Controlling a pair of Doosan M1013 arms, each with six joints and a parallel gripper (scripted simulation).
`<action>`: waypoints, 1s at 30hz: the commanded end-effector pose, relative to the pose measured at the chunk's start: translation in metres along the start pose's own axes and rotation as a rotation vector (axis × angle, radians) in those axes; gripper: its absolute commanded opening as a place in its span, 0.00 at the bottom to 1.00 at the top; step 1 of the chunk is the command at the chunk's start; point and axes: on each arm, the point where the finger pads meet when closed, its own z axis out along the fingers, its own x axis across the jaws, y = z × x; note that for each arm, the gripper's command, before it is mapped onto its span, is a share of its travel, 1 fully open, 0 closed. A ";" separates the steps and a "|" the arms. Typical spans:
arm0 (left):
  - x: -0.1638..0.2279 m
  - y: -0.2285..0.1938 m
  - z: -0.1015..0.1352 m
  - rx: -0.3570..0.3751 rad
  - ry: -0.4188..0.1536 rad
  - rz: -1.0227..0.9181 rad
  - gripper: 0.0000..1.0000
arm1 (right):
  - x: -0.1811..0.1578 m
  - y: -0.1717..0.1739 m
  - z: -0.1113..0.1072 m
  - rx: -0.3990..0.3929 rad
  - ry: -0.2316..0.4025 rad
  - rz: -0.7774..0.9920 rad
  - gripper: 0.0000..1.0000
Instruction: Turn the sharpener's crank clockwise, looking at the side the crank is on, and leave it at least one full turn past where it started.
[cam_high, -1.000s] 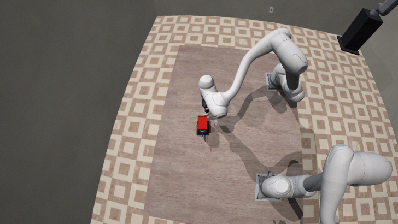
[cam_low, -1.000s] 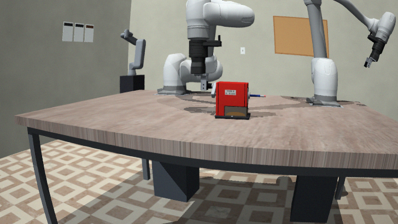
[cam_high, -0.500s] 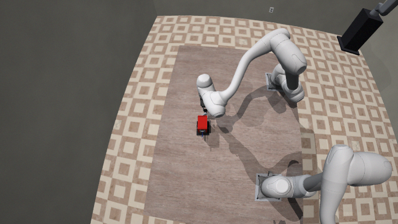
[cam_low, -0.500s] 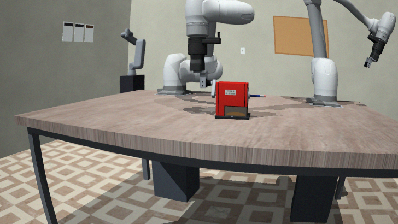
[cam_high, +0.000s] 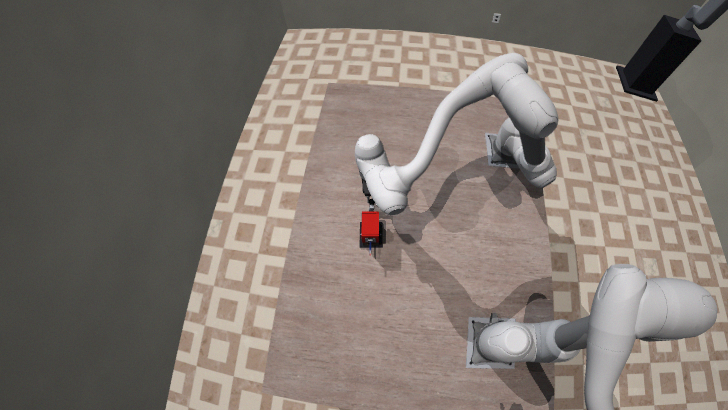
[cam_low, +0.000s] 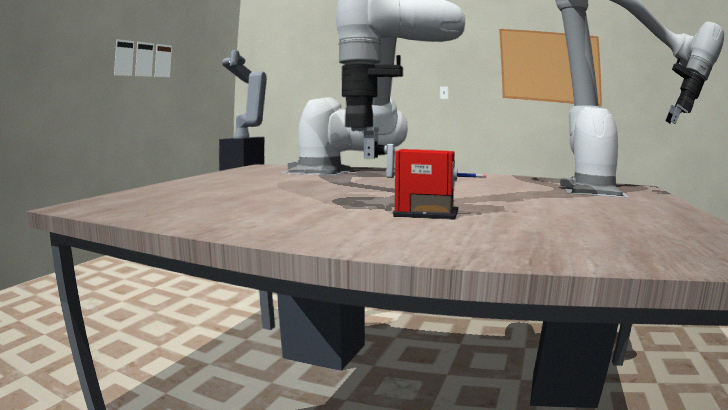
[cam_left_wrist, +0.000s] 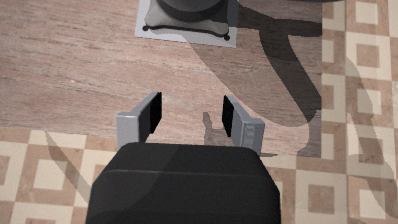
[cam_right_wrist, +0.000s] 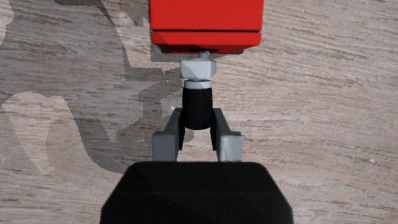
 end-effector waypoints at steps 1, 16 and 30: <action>0.004 -0.002 0.000 -0.001 0.007 0.003 1.00 | 0.006 0.000 0.000 0.002 0.002 0.001 0.00; 0.004 -0.002 0.000 -0.001 0.007 0.003 1.00 | 0.006 0.000 0.000 0.002 0.002 0.000 0.00; 0.004 -0.002 0.000 -0.001 0.007 0.003 1.00 | 0.006 0.000 -0.001 0.002 0.003 0.000 0.97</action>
